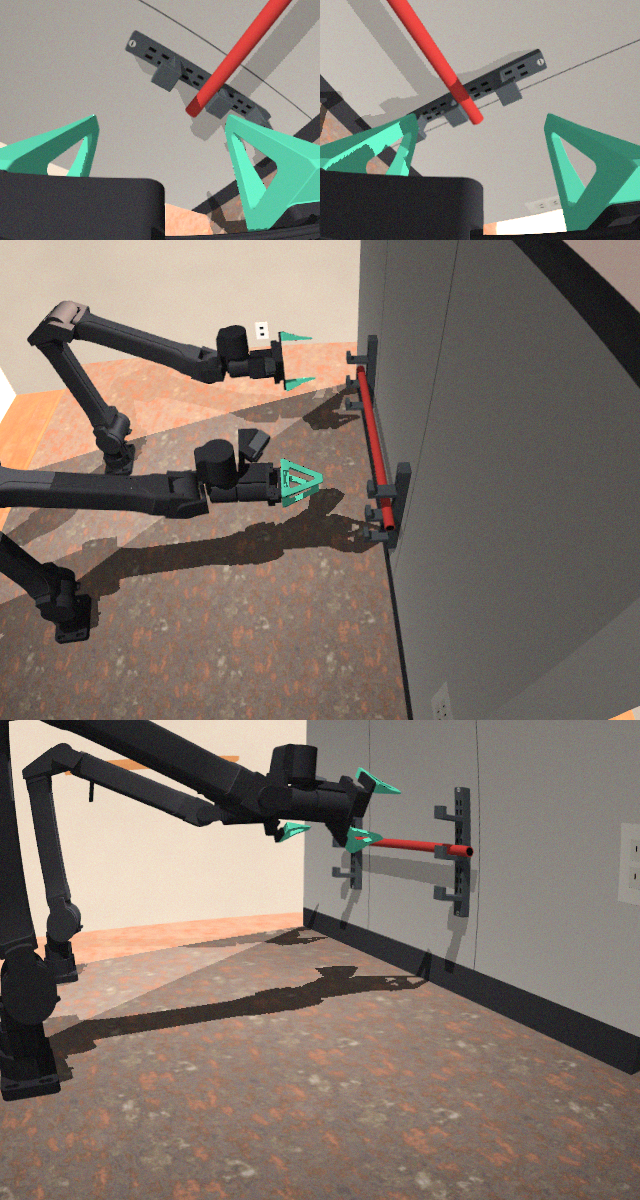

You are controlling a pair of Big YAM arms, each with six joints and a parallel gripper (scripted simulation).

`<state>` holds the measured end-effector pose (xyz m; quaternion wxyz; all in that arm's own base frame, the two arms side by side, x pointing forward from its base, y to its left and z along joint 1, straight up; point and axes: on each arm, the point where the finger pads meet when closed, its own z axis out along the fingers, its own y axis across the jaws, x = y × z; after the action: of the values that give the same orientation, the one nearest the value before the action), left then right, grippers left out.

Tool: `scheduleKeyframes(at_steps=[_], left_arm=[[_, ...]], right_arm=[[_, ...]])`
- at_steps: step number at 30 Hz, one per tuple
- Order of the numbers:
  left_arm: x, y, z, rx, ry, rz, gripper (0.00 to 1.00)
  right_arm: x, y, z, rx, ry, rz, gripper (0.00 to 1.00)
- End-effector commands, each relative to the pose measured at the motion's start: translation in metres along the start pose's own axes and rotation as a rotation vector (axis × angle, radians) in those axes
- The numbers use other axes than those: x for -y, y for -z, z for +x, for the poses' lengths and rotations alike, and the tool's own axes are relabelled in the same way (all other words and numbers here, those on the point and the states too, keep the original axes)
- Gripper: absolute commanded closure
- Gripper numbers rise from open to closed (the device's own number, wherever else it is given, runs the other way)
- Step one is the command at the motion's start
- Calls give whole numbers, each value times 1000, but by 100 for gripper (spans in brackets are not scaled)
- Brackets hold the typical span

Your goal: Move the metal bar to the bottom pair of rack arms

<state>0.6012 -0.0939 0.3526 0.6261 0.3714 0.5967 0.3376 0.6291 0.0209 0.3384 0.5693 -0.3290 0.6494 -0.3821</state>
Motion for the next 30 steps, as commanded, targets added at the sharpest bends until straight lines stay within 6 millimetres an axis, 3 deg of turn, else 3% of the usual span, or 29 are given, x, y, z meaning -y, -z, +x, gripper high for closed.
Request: scheduleKeyframes(at_steps=[1, 30], left_arm=[[16, -6, -5, 16, -75, 5, 0], [68, -33, -10, 35, -397, 19, 0]], right_arm=[[-1, -6, -8, 18, 67, 25, 0], [-42, -42, 1, -8, 388, 56, 0]])
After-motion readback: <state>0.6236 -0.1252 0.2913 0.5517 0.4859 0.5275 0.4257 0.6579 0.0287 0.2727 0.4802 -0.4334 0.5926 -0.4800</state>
